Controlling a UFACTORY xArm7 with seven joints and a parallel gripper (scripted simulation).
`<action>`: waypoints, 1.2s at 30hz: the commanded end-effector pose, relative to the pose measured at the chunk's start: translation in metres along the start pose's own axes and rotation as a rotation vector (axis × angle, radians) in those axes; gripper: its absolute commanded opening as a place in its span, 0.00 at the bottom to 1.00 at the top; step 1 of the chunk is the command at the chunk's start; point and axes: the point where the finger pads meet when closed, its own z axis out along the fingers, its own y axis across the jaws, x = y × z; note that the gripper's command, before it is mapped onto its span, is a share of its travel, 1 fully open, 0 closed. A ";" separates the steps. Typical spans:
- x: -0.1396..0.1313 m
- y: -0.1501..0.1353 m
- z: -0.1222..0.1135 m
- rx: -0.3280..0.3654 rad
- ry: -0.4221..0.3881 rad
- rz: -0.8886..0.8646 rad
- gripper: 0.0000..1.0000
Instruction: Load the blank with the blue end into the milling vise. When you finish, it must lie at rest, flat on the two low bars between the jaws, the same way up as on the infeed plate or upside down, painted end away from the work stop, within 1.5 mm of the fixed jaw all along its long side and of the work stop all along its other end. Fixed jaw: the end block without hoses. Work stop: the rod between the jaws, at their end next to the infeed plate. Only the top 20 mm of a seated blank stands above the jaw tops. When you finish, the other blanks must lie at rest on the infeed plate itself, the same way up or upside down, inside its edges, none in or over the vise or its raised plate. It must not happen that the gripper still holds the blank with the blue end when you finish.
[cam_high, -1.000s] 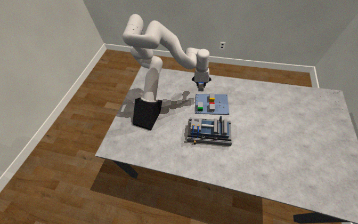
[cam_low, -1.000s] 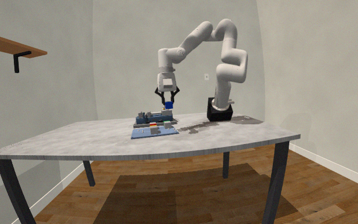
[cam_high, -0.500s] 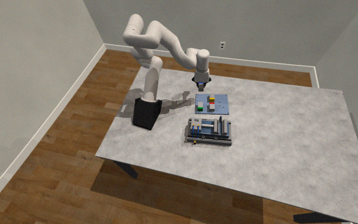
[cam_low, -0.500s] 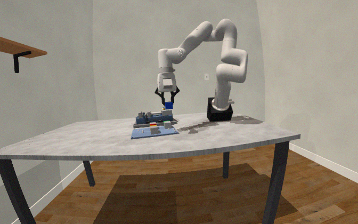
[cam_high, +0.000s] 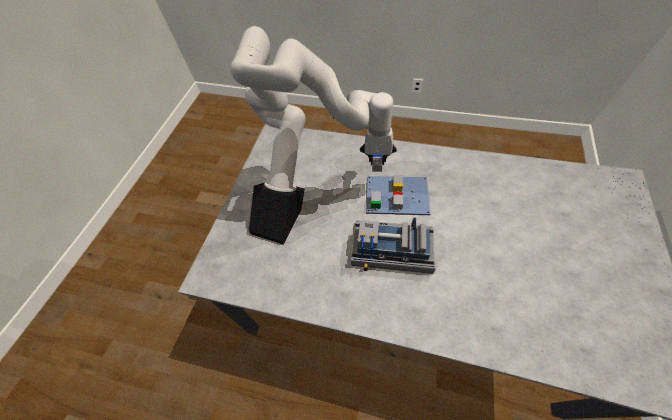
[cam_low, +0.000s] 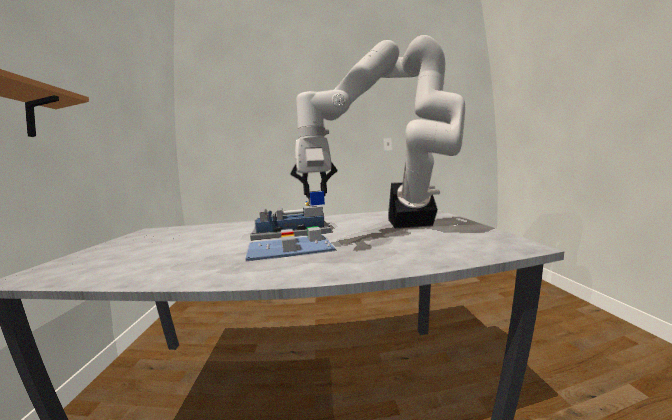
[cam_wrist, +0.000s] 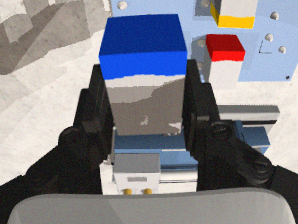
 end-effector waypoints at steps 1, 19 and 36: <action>0.000 0.001 -0.001 -0.004 -0.001 0.000 0.00; 0.000 0.001 0.000 -0.004 0.000 0.230 0.00; 0.000 0.001 0.000 -0.004 0.001 0.453 0.00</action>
